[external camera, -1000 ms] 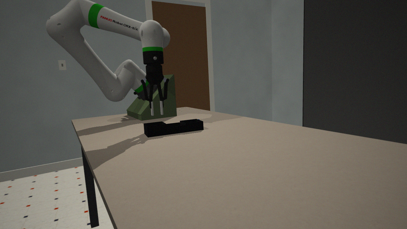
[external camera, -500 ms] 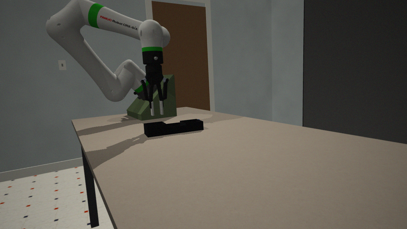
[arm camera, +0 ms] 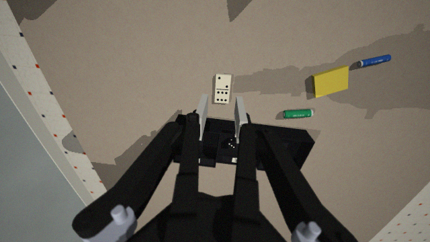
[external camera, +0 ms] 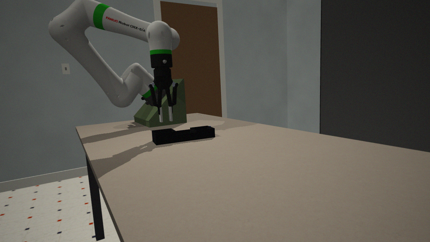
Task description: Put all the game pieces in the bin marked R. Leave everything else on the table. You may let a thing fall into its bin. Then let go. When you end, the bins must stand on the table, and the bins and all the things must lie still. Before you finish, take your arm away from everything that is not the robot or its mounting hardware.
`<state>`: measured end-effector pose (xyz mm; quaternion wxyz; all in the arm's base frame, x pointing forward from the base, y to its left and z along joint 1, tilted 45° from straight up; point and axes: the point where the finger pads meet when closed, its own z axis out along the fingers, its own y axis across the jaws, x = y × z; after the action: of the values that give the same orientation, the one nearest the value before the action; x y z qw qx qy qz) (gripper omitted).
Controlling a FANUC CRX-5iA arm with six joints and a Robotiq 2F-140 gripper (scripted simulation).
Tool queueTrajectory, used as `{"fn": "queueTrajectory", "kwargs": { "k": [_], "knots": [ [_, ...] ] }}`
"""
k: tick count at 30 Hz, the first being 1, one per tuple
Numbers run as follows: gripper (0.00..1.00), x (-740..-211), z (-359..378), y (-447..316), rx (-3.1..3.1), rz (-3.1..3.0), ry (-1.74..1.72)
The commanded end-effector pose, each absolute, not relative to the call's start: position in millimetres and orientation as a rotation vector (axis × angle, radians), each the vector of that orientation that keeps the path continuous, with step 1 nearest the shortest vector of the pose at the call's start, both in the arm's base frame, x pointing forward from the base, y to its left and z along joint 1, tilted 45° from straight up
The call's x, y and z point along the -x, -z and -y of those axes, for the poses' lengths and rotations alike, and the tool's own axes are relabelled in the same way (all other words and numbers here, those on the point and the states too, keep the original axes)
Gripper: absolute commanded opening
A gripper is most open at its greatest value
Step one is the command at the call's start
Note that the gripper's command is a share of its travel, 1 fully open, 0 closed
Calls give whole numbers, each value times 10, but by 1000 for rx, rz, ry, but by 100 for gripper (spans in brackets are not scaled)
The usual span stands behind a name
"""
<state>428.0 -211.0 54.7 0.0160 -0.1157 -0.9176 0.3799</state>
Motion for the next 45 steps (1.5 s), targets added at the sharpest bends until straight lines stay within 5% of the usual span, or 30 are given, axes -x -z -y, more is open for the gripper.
{"fn": "queueTrajectory", "kwargs": {
  "k": [1,45],
  "knots": [
    [25,-4282,2108,-547,360,2854,-1181],
    [25,-4205,2573,-71,360,2854,-1181]
  ]
}}
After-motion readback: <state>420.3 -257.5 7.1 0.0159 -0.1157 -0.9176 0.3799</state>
